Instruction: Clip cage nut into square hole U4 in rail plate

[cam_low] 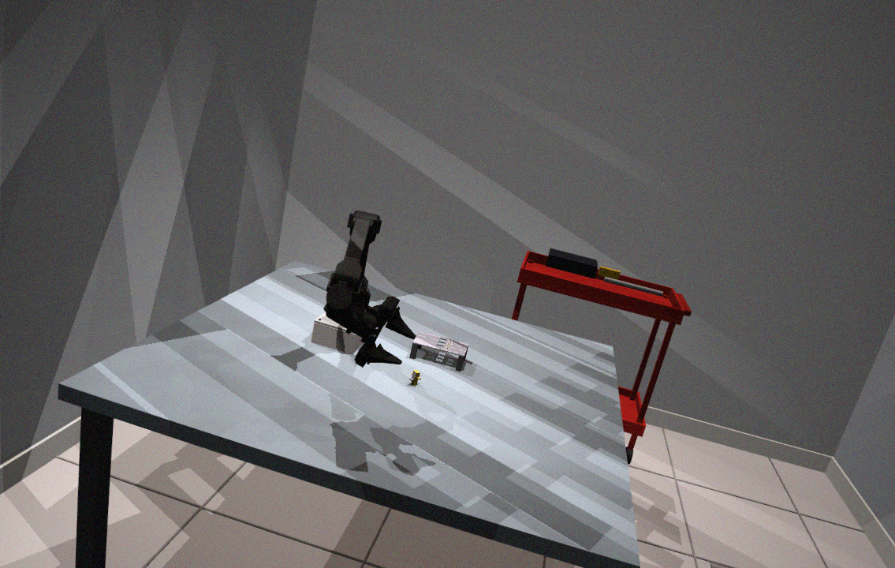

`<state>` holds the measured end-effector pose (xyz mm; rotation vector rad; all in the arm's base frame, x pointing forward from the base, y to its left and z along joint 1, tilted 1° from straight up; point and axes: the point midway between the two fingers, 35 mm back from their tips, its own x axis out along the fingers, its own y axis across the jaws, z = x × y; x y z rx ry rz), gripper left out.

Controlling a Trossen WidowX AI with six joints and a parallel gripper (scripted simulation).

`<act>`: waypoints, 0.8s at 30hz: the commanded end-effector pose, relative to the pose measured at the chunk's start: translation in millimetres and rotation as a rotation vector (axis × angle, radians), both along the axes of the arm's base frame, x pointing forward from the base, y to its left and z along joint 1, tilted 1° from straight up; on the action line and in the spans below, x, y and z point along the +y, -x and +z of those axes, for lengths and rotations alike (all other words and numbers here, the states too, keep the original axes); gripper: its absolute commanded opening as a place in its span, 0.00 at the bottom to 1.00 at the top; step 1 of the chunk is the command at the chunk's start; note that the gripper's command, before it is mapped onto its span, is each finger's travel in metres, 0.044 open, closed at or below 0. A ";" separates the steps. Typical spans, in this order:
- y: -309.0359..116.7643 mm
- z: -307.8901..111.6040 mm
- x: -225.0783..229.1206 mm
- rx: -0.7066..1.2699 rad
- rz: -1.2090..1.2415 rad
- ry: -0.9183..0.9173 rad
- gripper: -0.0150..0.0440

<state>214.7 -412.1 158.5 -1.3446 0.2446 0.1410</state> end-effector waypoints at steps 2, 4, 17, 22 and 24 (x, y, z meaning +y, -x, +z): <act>-7.7 -3.7 5.6 0.027 -0.015 -0.075 1.00; -27.2 -14.2 22.5 0.106 -0.064 -0.276 1.00; -79.3 -66.0 130.8 0.558 -0.550 -1.084 1.00; -79.2 -77.2 162.3 0.662 -0.758 -1.222 1.00; -77.6 -80.8 174.7 0.698 -0.847 -1.265 1.00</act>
